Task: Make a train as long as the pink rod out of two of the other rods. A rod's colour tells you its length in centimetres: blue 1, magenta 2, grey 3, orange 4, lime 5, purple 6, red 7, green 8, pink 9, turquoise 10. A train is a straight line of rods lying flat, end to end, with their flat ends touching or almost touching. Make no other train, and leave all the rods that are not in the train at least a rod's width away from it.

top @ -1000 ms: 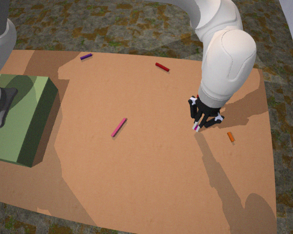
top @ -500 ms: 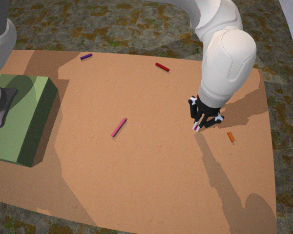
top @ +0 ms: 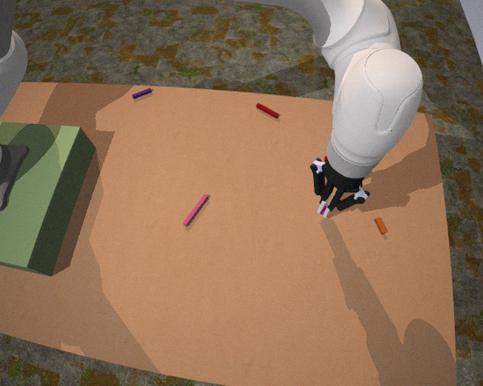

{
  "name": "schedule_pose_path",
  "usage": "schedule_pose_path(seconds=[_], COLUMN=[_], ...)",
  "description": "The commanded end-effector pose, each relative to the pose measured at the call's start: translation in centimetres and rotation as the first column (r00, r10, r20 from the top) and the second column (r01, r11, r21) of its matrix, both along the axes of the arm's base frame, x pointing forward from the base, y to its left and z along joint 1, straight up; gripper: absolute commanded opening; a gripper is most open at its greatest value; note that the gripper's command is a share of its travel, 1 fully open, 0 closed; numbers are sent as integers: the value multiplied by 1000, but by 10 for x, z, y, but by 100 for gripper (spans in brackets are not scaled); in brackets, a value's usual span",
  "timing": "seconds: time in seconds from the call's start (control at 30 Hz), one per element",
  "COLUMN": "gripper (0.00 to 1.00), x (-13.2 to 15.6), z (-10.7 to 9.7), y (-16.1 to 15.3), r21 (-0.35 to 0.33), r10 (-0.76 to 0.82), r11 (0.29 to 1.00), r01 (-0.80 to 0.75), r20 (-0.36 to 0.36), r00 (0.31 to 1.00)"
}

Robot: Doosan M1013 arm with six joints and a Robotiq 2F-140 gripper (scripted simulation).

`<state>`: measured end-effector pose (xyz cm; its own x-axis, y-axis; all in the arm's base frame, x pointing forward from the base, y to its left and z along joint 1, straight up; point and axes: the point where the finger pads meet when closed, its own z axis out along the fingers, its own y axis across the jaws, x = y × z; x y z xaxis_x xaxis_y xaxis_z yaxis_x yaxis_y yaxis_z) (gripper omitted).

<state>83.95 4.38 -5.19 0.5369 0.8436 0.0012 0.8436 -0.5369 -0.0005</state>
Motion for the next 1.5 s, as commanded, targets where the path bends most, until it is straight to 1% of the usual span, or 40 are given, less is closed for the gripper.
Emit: schedule_pose_path(seconds=[0.0,0.53,1.0,1.47], gripper=[12,12,12,12], x=[0,0,0,0], z=[-3,-4,-15,-15], y=[-3,-3,-3,-3], r21=[-2,-2,-2,-2], r10=[7,7,7,7], r11=[1000,1000,1000,1000], r01=[-7,-7,-7,-7], r20=[1,1,1,1], r00=[1000,1000,1000,1000])
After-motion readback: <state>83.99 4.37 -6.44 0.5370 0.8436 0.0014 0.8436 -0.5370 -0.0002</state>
